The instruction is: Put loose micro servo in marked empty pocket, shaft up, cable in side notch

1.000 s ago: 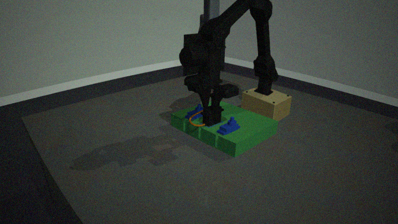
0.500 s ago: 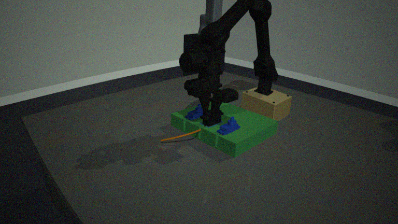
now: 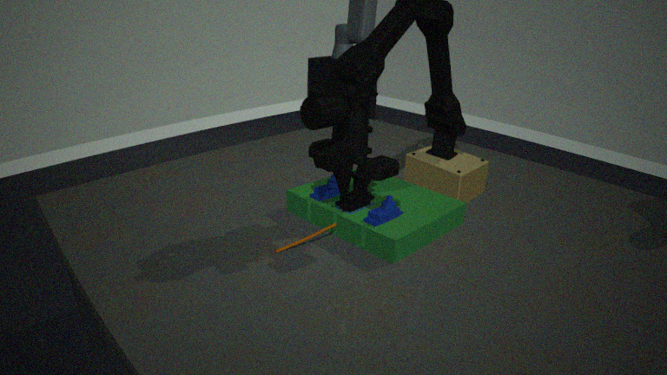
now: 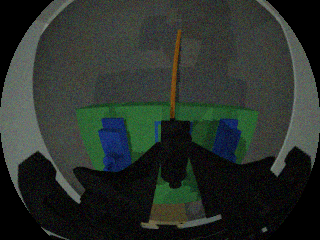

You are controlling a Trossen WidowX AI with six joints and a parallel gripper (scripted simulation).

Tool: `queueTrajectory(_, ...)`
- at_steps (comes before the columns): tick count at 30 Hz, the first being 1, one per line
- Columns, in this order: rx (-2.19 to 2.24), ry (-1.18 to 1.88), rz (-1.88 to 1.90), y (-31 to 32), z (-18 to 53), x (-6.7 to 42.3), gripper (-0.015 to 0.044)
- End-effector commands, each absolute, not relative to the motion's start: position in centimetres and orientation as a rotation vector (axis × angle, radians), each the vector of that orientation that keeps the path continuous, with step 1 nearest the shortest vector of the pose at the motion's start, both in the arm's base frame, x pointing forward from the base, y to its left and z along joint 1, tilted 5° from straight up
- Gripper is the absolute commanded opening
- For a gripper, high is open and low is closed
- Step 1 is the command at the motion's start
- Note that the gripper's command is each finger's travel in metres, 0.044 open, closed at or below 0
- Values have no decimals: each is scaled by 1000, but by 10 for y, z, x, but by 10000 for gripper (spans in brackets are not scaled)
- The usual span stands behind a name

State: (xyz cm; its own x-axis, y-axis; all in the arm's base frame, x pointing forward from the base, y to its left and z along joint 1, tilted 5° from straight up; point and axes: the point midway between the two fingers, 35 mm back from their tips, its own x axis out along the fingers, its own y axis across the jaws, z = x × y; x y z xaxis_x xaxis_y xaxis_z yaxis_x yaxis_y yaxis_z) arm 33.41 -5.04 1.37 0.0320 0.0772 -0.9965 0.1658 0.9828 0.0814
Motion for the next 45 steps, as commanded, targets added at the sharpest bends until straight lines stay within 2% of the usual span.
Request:
queueTrajectory(1,196,1539,-74,-50,10,334,0)
queueTrajectory(8,196,1539,-74,-50,3,334,0)
queueTrajectory(15,196,1539,-74,-50,5,334,184)
queueTrajectory(26,196,1539,-74,-51,40,329,187)
queueTrajectory(30,198,1536,-74,-50,50,315,292)
queueTrajectory(36,205,1542,-82,-43,87,257,440)
queueTrajectory(40,197,1547,-74,-39,100,226,440)
queueTrajectory(45,197,1547,-74,-39,101,224,440)
